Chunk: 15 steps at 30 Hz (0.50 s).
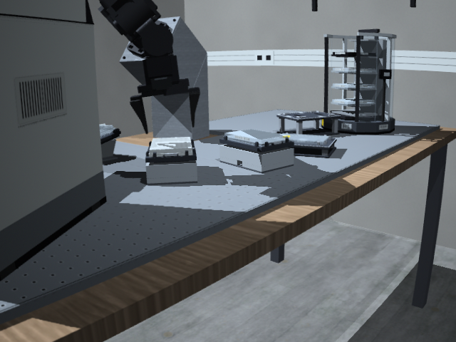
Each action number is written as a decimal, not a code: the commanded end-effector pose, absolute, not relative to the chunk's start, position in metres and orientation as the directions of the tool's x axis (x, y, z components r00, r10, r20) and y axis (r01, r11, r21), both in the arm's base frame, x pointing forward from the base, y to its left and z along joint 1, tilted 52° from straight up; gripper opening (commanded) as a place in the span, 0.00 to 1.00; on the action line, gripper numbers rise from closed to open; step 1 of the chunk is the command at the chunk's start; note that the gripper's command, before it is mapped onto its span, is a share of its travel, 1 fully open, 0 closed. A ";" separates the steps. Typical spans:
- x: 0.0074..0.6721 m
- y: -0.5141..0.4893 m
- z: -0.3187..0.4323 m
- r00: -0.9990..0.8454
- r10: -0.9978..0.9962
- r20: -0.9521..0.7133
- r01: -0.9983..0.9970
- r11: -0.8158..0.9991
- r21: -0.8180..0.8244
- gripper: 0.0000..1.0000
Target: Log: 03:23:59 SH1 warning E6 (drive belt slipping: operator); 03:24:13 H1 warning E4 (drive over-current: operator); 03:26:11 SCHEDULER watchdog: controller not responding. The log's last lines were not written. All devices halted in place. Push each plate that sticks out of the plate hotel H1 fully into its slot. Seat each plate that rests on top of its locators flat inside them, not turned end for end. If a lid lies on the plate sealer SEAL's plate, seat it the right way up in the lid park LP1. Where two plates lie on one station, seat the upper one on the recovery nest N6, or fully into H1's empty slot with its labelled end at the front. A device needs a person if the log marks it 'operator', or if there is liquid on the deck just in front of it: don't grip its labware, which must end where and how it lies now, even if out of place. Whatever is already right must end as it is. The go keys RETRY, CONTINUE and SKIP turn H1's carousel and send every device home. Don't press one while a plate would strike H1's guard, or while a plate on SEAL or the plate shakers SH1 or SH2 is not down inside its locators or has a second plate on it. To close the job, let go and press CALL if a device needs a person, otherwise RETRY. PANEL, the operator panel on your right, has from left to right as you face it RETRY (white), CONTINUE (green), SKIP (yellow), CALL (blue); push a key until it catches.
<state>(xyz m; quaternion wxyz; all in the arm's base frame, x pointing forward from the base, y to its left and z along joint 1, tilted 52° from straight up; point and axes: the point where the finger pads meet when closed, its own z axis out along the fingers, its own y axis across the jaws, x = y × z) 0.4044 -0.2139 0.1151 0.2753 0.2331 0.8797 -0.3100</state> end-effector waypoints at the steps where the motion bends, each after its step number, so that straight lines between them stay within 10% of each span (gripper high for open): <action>1: 0.404 -0.200 0.128 -0.729 0.237 -0.643 0.584 0.704 -0.403 1.00; 15: 0.404 -0.199 0.129 -0.730 0.235 -0.641 0.582 0.706 -0.404 1.00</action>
